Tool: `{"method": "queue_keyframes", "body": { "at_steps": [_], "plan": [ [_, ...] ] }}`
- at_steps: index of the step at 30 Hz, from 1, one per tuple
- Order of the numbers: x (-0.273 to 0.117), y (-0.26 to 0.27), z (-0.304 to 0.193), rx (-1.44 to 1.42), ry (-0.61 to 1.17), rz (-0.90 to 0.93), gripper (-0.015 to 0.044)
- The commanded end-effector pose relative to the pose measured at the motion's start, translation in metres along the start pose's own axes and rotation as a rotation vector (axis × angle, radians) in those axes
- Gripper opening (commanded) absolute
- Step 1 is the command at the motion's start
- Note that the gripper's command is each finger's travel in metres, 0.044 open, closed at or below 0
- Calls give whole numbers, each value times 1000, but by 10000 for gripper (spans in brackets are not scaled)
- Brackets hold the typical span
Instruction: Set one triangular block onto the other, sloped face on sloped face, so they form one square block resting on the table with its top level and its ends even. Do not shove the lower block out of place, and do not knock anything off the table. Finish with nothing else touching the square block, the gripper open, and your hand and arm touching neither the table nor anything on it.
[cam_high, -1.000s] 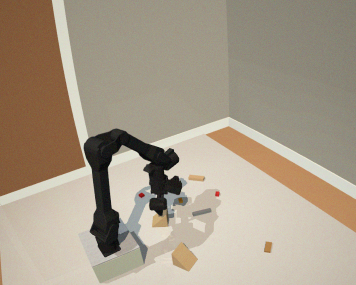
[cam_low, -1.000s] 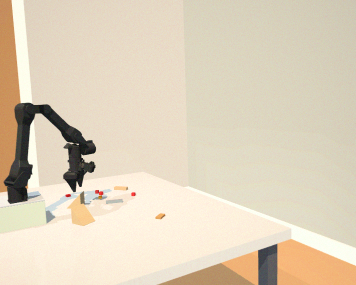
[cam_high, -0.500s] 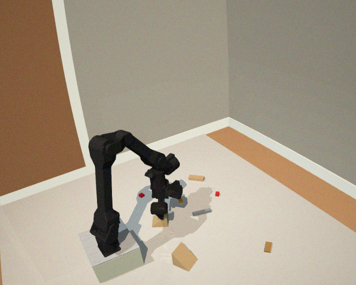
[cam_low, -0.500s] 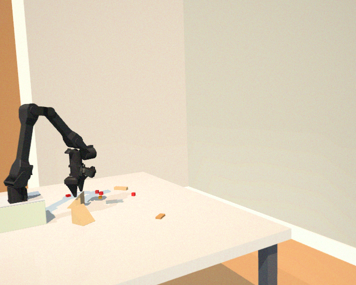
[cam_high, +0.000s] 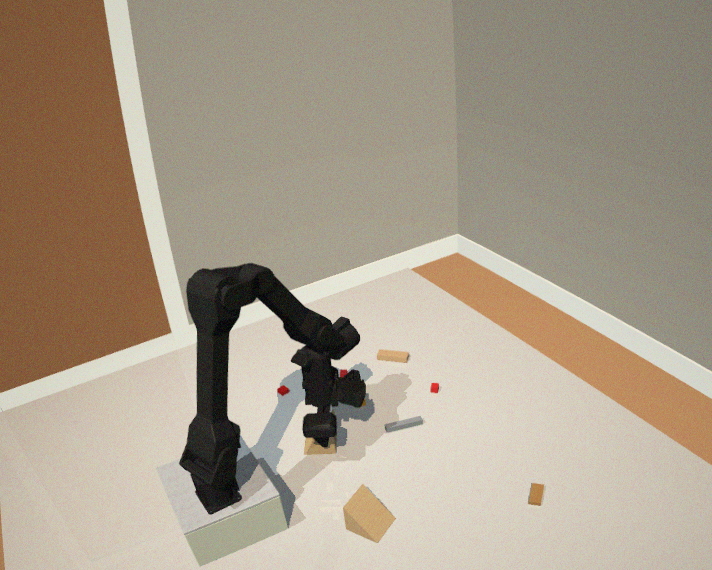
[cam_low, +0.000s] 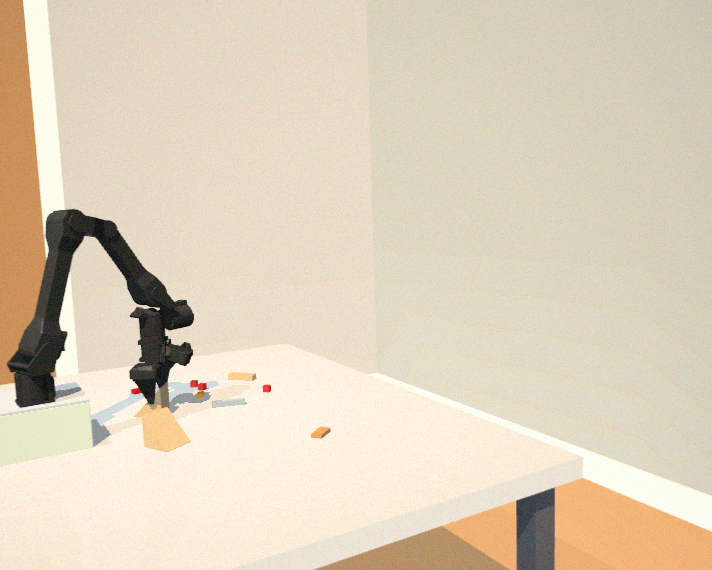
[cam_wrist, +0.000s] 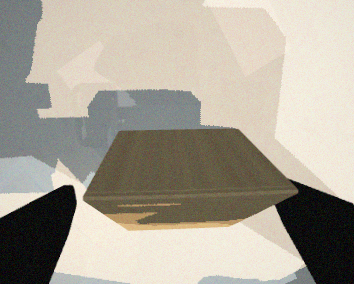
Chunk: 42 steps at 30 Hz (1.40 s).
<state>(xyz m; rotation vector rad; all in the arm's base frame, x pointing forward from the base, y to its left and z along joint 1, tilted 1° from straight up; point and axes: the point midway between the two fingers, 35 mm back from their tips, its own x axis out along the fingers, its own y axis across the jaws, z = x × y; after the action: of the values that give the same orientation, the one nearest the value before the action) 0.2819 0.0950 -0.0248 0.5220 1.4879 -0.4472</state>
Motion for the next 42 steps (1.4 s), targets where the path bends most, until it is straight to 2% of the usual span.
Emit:
{"method": "queue_keyframes", "body": {
  "at_steps": [1,13,17,27,32,37,42],
  "plan": [
    [11,-3,-2,4,3,-13,440],
    [28,-3,-3,4,3,-13,440],
    [28,-3,-3,4,3,-13,335],
    [28,-3,-3,4,3,-13,268],
    [25,-3,-3,3,3,-13,137],
    [3,-2,-3,1,4,-11,6],
    [-4,-2,-3,0,4,-10,0]
  ]
}}
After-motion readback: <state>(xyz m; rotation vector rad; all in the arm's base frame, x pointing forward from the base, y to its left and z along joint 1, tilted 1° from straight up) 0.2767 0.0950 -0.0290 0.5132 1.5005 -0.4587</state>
